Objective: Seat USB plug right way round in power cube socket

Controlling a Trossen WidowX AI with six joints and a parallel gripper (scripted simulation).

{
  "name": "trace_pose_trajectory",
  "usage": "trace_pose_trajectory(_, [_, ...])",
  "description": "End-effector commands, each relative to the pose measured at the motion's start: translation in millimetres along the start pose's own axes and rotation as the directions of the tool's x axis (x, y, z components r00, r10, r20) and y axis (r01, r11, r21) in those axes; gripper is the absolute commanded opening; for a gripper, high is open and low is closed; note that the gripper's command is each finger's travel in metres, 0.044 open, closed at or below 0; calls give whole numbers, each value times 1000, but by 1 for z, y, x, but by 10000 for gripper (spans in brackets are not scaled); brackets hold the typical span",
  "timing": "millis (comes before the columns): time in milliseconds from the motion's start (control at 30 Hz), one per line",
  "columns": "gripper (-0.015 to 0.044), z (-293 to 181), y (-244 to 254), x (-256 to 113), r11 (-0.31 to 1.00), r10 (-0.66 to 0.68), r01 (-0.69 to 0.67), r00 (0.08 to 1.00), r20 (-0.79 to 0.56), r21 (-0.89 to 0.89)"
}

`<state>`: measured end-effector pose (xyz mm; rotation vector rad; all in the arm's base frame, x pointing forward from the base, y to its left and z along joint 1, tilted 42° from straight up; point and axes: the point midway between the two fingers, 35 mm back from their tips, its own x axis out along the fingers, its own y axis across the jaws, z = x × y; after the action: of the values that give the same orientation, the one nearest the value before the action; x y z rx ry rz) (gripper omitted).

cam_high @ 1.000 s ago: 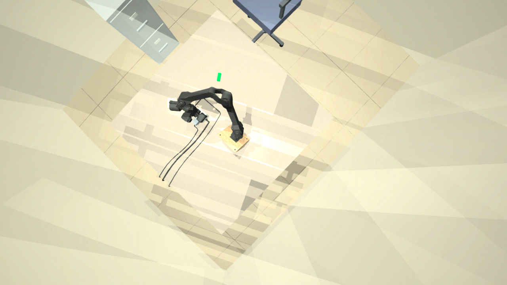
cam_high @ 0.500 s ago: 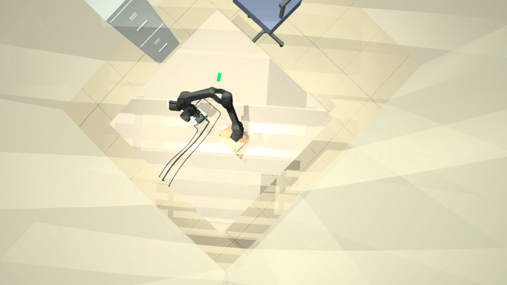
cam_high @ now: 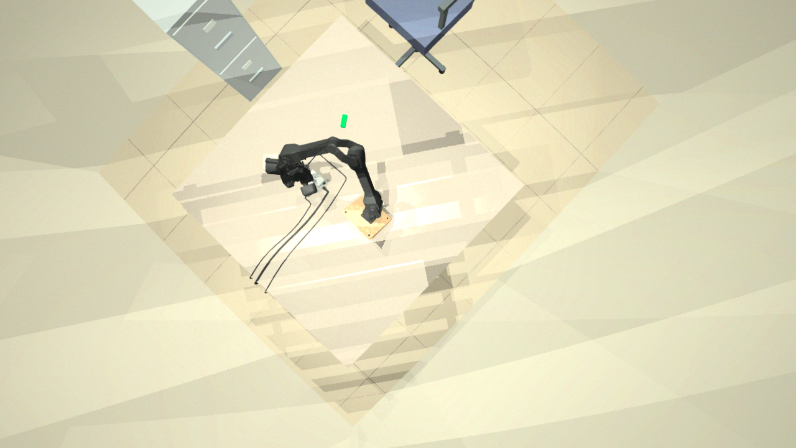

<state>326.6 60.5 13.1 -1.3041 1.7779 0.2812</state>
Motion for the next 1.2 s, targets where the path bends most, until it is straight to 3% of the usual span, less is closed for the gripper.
trace_pose_trajectory(0, [0, 0, 0, 0, 996, 1, 0, 1000, -1, 89])
trace_pose_trajectory(567, [0, 0, 0, 0, 861, 1, 0, 1000, -1, 509])
trace_pose_trajectory(1167, [0, 0, 0, 0, 536, 1, 0, 1000, -1, 844])
